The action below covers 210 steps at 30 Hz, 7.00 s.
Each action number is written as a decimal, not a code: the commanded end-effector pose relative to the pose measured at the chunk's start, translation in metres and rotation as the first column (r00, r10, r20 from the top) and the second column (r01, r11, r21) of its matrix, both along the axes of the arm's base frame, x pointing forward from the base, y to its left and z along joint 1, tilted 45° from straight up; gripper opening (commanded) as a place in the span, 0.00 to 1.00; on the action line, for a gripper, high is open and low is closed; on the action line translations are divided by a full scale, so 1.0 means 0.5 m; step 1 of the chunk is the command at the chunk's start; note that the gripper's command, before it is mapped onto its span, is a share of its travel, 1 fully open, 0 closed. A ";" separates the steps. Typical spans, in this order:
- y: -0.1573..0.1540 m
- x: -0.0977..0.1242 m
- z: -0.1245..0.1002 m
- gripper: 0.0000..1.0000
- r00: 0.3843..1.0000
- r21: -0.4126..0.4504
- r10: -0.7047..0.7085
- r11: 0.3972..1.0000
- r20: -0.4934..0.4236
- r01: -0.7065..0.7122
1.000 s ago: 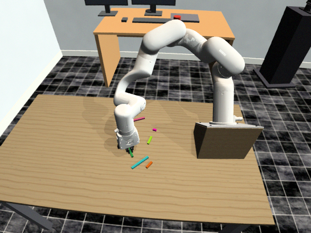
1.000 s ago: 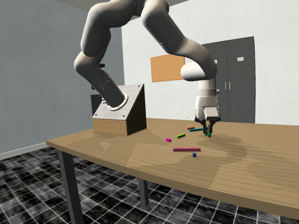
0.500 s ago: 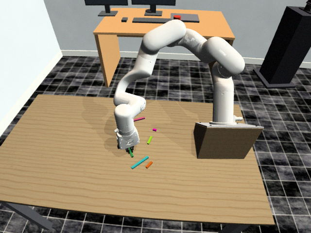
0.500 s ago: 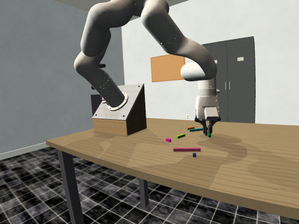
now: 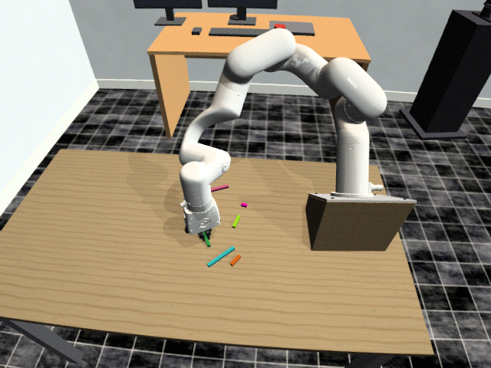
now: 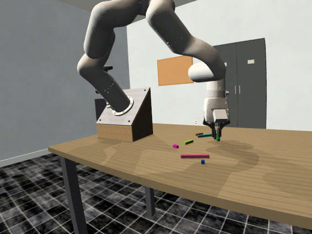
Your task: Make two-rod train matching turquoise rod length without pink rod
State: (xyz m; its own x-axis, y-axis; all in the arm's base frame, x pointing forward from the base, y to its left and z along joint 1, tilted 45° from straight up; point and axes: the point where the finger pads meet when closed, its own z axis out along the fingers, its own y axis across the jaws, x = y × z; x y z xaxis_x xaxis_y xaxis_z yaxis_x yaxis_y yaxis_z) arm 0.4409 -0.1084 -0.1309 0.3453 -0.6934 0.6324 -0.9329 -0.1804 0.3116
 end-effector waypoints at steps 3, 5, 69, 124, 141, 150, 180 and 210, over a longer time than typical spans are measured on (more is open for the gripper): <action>0.035 0.009 0.036 0.04 1.000 0.001 0.002 1.000 0.005 -0.002; 0.056 0.012 0.057 0.04 1.000 0.001 0.002 1.000 0.005 -0.002; -0.069 -0.158 0.345 0.04 0.672 0.238 0.553 0.828 -0.492 -0.507; -0.193 -0.175 0.225 0.04 0.672 0.239 0.554 0.828 -0.492 -0.507; -0.193 -0.175 0.225 0.04 0.672 0.239 0.554 0.828 -0.492 -0.507; -0.193 -0.174 0.225 0.04 0.672 0.239 0.554 0.828 -0.492 -0.507; -0.195 -0.174 0.227 0.04 0.673 0.238 0.553 0.828 -0.491 -0.507; -0.212 -0.177 0.209 0.04 0.673 0.238 0.553 0.828 -0.491 -0.507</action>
State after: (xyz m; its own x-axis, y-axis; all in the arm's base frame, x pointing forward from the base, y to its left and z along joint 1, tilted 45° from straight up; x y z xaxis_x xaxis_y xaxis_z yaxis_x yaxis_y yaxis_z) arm 0.3515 -0.2148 -0.0269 0.9247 -0.3285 0.1926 -0.3675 -0.6373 0.6773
